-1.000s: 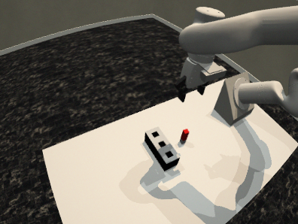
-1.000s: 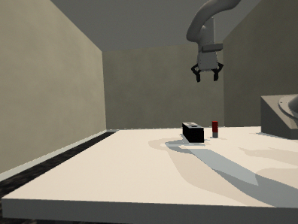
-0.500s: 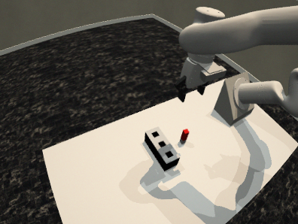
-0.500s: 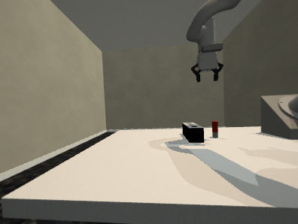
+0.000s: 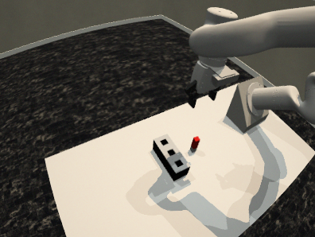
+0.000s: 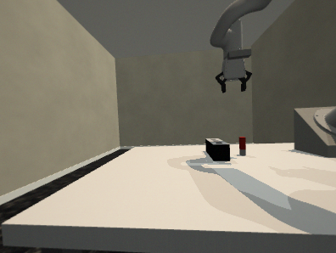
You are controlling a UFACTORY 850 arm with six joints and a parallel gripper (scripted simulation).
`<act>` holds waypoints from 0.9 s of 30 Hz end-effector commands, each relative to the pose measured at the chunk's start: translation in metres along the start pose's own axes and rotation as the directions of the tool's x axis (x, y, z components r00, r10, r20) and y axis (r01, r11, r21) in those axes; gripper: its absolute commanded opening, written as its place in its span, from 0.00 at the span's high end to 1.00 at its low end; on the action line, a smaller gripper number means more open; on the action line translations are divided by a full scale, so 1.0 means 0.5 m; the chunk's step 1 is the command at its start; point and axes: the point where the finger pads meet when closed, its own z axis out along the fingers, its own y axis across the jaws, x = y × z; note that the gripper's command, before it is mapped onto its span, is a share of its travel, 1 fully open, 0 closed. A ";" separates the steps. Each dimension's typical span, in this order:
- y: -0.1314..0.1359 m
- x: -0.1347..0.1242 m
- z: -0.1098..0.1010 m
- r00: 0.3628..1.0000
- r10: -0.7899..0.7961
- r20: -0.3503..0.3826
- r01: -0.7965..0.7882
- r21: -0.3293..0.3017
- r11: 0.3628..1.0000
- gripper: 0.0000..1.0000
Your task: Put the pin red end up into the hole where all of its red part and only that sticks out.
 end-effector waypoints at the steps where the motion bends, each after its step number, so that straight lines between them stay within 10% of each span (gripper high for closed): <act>1: 0.001 0.000 -0.002 1.000 -0.001 0.001 0.001 -0.002 1.000 0.00; 27: -0.069 -0.001 0.042 1.000 -0.001 0.001 0.001 -0.002 1.000 0.00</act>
